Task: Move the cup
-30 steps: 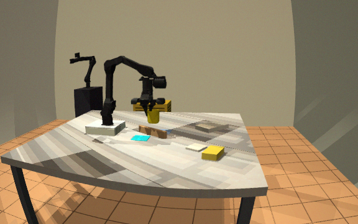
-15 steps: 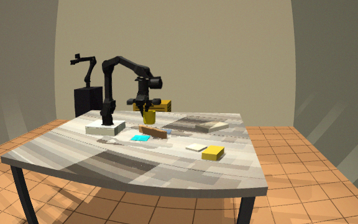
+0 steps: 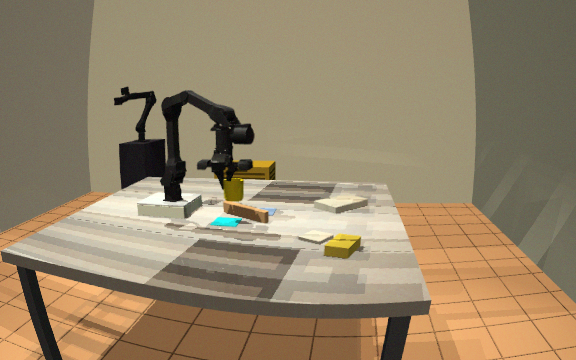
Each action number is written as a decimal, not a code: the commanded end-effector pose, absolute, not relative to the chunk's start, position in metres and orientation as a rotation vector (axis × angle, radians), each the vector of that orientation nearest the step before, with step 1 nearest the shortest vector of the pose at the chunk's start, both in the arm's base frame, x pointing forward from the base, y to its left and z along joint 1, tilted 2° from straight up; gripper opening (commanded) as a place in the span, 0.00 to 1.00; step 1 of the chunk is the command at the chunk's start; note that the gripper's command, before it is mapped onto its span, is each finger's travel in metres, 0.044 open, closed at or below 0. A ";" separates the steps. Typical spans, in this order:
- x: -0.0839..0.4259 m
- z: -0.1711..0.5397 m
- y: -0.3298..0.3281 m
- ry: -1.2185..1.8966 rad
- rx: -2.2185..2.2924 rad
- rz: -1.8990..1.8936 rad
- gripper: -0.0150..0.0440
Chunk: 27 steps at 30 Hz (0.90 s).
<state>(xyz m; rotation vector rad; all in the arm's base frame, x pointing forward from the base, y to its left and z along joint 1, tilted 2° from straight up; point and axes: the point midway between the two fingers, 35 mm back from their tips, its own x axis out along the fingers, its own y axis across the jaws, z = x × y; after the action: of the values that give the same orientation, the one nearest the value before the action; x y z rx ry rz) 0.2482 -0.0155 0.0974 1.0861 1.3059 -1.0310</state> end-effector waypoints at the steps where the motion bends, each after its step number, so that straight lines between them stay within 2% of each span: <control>1: 0.241 0.095 -0.023 1.316 1.081 -1.035 0.25; 27: 0.230 0.078 -0.042 1.315 1.080 -1.037 0.25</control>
<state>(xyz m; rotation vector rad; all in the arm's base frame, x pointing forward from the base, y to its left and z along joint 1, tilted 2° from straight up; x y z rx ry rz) 0.2319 -0.0417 0.0854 1.0858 1.3056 -1.0318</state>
